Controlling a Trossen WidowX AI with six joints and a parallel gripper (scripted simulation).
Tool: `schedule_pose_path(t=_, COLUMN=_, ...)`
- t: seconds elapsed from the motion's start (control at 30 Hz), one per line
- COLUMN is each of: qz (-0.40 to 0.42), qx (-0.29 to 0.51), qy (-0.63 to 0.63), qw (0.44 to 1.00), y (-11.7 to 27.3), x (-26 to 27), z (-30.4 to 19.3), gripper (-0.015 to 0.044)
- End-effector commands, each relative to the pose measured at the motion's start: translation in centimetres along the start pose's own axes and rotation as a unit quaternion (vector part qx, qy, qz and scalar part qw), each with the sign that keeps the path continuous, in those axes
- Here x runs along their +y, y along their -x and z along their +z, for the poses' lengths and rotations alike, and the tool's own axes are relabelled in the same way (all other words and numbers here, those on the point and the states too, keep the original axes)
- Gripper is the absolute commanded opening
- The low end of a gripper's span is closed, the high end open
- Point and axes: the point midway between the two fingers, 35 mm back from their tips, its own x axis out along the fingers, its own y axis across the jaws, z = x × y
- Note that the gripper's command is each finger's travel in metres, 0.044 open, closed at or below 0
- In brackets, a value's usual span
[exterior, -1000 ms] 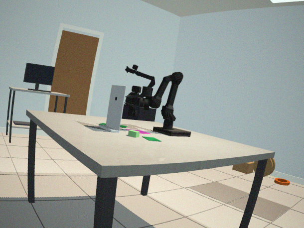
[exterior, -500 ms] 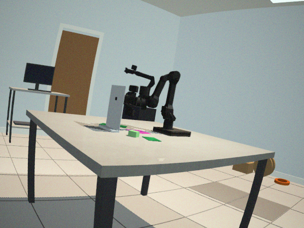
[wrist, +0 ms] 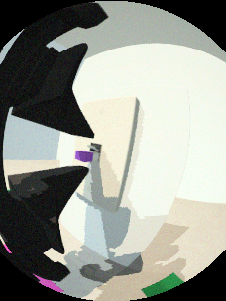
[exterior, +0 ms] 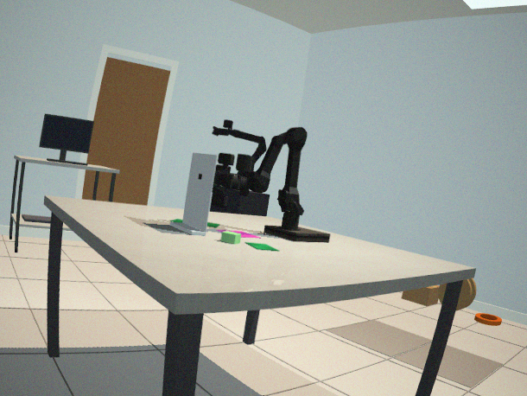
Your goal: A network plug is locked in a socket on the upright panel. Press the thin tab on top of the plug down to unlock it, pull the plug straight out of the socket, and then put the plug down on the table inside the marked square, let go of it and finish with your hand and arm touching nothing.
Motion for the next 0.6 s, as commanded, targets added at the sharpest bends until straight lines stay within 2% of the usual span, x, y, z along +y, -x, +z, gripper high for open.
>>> schedule_pose_path(t=0.0, qz=-0.002, qx=-0.002, qy=-0.003, qw=1.000, y=-0.32, x=-0.19, z=0.15, gripper=0.0077)
schedule_pose_path(t=0.37, qz=-0.002, qx=-0.002, qy=-0.003, qw=1.000, y=-0.32, x=-0.19, z=0.15, gripper=0.0004)
schedule_pose_path(t=0.57, qz=-0.002, qx=-0.002, qy=-0.003, qw=1.000, y=-0.19, x=-0.18, z=0.11, gripper=0.0000)
